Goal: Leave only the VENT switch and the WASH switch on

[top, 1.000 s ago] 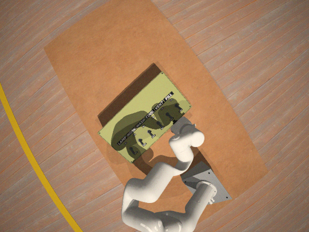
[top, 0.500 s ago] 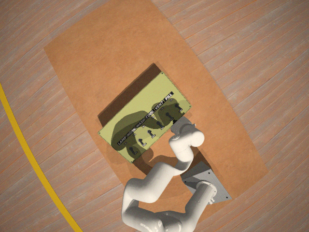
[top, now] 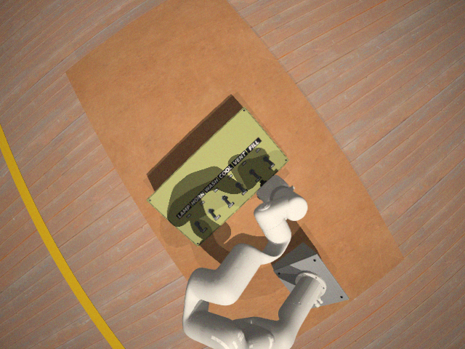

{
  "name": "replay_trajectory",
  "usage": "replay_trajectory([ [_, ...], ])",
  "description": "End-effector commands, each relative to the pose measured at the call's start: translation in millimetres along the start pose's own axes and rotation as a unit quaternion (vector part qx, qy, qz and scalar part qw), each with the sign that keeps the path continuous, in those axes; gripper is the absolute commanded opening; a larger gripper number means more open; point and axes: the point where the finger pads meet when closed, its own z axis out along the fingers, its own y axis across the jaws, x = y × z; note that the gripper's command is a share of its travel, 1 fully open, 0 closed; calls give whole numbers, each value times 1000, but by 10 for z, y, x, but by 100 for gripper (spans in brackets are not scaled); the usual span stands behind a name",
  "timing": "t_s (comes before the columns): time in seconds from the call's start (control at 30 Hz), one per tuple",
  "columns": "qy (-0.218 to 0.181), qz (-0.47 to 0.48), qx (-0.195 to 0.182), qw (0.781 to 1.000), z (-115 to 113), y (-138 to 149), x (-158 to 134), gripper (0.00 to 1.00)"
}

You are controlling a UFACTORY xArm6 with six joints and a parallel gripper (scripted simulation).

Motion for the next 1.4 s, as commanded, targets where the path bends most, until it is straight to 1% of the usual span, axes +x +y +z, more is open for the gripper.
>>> replay_trajectory([
  [0.0, -1, -1, 1, 1000, -9, -5, -15, 0],
  [0.87, -1, -1, 1, 1000, -9, -5, -94, 0],
  [1.37, -1, -1, 1, 1000, -9, -5, -228, 0],
])
